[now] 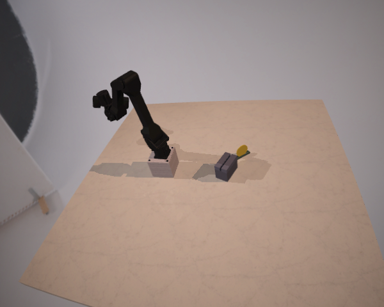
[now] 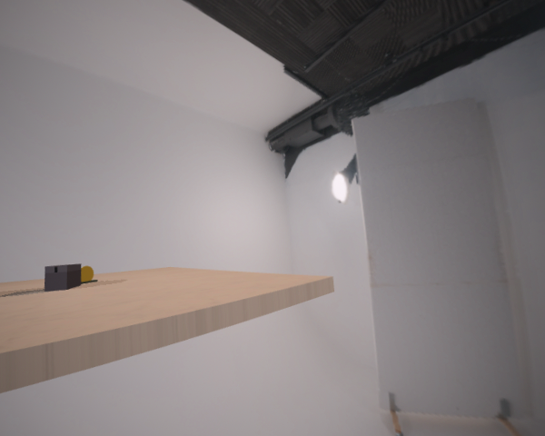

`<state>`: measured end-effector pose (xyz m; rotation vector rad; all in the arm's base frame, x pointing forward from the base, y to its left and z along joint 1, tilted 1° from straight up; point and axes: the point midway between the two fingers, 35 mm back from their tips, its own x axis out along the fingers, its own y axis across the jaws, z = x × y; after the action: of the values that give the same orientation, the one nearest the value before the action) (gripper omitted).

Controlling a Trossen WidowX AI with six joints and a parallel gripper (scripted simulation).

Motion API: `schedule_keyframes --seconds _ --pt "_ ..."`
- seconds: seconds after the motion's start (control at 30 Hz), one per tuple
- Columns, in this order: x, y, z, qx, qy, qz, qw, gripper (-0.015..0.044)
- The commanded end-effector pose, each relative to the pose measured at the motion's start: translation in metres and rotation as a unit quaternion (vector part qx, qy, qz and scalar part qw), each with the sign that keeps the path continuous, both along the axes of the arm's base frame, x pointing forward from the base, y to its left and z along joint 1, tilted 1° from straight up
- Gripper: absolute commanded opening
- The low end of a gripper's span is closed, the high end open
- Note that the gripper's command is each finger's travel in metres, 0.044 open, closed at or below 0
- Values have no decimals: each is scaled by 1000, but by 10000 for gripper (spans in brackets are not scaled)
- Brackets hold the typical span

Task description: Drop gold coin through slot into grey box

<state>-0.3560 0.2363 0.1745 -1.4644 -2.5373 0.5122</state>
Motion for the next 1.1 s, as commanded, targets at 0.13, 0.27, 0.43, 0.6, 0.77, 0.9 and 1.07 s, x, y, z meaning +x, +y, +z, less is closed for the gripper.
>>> schedule_keyframes --seconds 0.13,0.27,0.43,0.6,0.77,0.9,1.07 --pt "16 32 -5 -27 9 -38 999 269" --pt "56 89 -13 -77 32 -112 990 164" --pt "124 144 -28 -123 60 -214 967 161" --pt "173 177 -40 -172 107 -278 939 161" --pt "237 199 -51 -188 118 -358 907 161" --pt "270 210 -58 -214 155 -396 880 161" --pt "331 213 -63 -230 219 -466 826 161"
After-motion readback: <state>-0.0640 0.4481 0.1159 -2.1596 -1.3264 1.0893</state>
